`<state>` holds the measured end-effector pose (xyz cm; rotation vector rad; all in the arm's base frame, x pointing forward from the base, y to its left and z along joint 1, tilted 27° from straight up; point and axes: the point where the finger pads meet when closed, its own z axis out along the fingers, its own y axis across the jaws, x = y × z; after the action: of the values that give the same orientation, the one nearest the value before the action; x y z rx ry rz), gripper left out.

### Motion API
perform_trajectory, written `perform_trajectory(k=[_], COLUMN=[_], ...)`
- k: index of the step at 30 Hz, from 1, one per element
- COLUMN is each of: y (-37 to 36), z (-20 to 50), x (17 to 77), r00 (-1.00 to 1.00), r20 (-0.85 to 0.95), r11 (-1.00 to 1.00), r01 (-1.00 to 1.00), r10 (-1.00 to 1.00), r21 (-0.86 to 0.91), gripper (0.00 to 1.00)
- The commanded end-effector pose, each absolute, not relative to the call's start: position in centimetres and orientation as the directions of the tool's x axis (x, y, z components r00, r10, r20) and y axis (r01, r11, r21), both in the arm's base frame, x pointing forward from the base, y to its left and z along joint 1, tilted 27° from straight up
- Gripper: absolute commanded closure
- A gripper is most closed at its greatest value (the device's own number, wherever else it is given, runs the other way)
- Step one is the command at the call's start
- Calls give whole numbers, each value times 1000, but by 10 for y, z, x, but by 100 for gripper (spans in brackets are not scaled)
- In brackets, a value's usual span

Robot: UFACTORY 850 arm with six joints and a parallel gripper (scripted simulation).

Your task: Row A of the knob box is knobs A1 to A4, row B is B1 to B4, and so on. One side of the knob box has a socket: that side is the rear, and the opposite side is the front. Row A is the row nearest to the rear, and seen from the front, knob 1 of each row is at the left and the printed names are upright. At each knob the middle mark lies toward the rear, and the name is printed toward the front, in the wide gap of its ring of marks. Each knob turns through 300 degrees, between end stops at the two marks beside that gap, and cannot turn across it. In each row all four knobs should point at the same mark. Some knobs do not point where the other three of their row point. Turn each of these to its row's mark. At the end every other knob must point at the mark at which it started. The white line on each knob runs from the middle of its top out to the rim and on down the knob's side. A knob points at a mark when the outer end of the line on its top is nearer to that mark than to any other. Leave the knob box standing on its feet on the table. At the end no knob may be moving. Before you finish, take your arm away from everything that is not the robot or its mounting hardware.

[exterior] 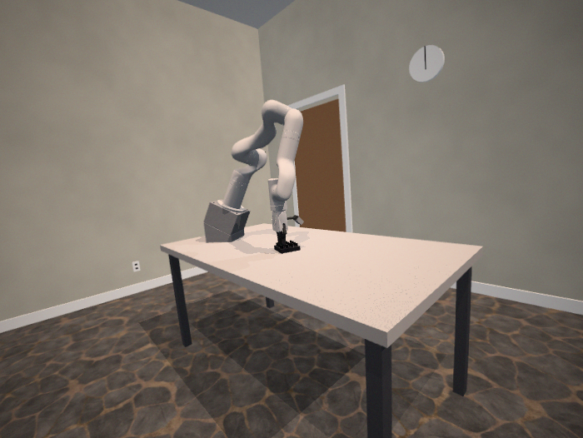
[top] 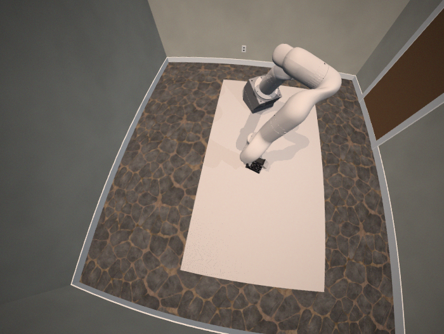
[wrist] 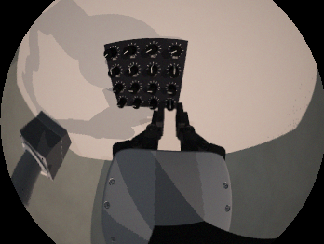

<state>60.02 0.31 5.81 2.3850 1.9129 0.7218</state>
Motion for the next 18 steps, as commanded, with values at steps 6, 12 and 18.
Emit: perform_trajectory(k=[6,12,18], y=[3,3,3], z=[59,58,57], x=[601,601,602], r00=[153,153,153], r20=[349,349,349], r11=[-259,-259,-259], r01=[924,924,924], r10=[925,925,925], r21=[281,281,281], gripper=[81,81,81])
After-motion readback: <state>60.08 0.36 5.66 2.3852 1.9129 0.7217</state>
